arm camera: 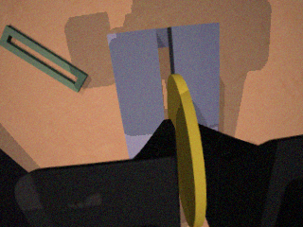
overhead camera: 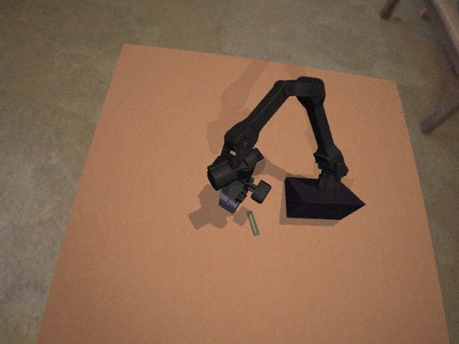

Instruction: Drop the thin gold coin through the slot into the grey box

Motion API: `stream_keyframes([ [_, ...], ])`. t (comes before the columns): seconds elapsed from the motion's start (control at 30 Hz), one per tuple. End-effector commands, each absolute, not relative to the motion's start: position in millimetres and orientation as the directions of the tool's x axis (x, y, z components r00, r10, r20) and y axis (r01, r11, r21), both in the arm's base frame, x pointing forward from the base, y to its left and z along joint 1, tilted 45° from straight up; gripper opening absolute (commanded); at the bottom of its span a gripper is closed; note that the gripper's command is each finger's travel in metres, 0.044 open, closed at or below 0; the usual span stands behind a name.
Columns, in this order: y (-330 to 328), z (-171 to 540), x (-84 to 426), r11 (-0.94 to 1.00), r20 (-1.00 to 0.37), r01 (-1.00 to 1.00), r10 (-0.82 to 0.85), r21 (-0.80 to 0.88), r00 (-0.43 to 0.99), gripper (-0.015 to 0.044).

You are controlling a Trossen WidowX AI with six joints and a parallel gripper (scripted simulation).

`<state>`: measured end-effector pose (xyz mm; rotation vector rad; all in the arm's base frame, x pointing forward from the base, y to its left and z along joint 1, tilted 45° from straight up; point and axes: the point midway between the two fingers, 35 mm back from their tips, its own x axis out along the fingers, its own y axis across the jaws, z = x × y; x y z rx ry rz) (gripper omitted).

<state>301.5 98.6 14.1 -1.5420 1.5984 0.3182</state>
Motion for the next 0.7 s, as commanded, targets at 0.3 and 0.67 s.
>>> stream_keyframes([
  [0.3,96.6,12.0,302.1,0.201,-0.715,-0.906,-0.684,-0.374,0.144,0.0105],
  [0.67,96.6,12.0,302.1,0.201,-0.715,-0.906,-0.684,-0.374,0.144,0.0161],
])
